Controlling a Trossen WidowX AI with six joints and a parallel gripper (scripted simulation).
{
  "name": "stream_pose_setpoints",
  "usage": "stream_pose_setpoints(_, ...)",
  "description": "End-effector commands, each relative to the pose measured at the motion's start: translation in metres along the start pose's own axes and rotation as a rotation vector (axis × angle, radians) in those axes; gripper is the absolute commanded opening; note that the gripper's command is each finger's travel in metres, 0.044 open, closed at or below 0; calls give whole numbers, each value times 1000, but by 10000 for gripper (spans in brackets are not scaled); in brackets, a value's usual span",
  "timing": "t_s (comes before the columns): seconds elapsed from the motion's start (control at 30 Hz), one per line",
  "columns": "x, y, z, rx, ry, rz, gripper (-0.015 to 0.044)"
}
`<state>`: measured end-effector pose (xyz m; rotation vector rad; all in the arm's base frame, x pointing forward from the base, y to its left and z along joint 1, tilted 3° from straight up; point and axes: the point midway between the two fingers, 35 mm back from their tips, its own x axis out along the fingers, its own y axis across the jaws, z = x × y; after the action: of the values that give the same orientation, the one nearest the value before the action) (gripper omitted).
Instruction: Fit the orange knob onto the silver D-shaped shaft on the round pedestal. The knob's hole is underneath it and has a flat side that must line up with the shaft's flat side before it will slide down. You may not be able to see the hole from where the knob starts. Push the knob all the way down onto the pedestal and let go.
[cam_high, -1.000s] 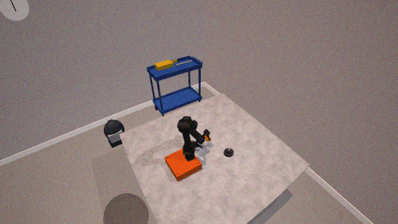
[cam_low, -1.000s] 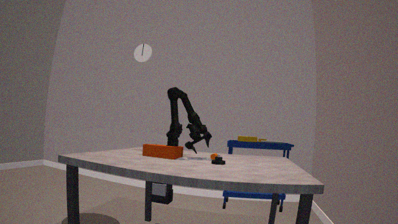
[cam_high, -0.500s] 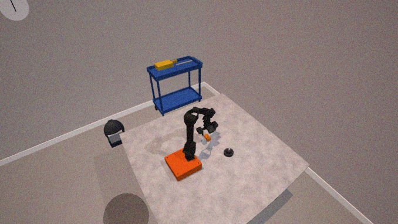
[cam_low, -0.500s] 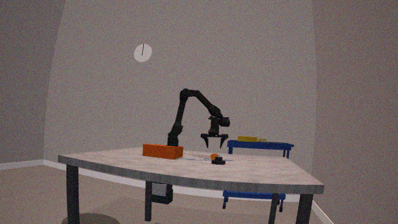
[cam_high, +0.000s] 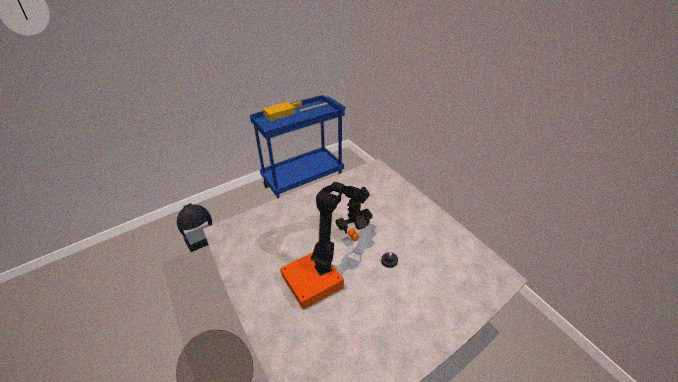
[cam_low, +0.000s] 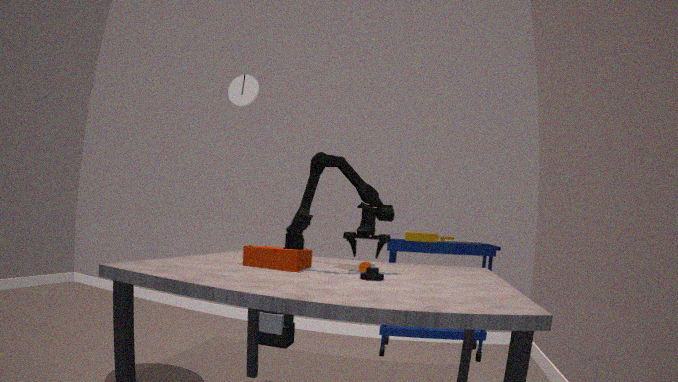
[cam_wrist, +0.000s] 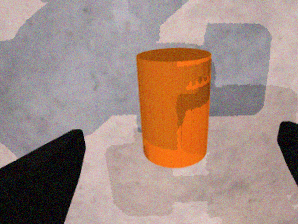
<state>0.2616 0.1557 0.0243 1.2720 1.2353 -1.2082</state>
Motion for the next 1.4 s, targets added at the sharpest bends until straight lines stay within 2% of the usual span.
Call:
stream_pose_setpoints(0.0, 6, 0, -1, -4, 7, 0, 440)
stream_pose_setpoints(0.93, 49, 0, -1, -3, 7, 0, 440)
stream_pose_setpoints(1.2, 49, 0, -1, -3, 7, 0, 240)
stream_pose_setpoints(1.37, 49, 0, -1, -3, 7, 0, 240)
